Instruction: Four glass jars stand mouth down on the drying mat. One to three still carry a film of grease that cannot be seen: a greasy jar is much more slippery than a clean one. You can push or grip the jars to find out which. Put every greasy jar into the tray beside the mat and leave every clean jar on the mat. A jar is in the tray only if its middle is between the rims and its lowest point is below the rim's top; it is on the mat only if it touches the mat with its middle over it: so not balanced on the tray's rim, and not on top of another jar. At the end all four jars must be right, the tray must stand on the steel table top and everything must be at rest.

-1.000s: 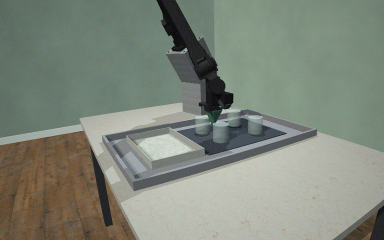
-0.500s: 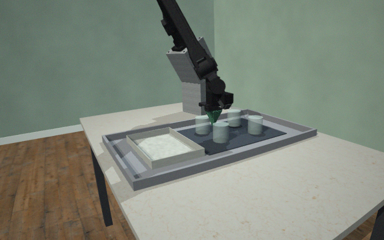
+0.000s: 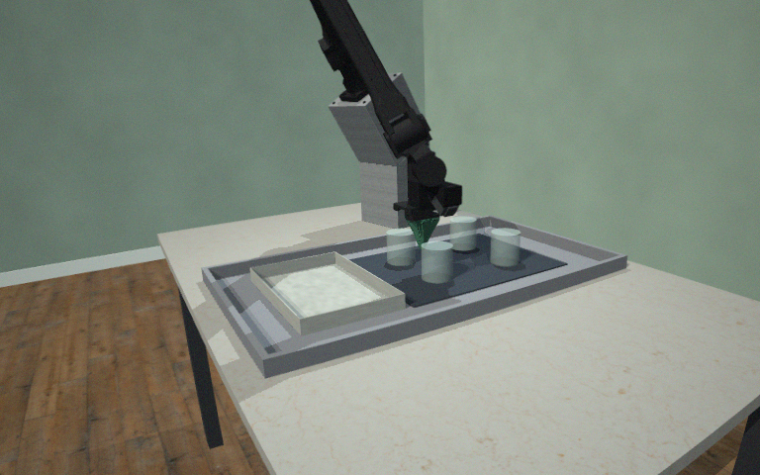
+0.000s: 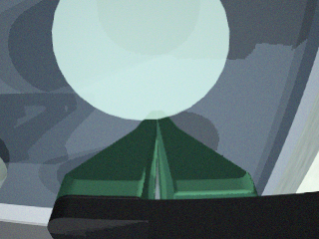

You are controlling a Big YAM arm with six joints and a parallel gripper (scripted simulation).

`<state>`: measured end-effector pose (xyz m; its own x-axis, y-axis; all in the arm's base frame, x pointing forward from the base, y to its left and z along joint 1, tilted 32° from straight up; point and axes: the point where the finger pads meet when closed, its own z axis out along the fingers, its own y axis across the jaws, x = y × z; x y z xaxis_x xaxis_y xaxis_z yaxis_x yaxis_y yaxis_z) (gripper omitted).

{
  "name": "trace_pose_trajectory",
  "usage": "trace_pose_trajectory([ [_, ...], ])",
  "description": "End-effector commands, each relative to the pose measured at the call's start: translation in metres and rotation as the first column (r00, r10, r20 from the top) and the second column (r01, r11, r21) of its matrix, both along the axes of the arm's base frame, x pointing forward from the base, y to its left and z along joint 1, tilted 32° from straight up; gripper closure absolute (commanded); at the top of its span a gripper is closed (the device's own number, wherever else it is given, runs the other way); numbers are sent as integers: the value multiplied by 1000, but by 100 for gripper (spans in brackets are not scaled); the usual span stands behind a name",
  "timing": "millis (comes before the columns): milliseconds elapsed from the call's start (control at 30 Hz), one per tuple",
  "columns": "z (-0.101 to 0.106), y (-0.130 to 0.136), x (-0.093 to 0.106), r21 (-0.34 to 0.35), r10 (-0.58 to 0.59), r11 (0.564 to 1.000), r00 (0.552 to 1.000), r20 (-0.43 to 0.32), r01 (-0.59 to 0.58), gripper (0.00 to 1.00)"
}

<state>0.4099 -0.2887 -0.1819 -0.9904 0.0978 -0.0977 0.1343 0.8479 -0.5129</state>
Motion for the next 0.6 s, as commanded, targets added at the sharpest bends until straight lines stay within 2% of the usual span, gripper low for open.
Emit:
trace_pose_trajectory([
  [0,1,-3,15,-7,1,1000,1000,19,-1,100],
  [567,1,-3,17,-7,1,1000,1000,19,-1,100],
])
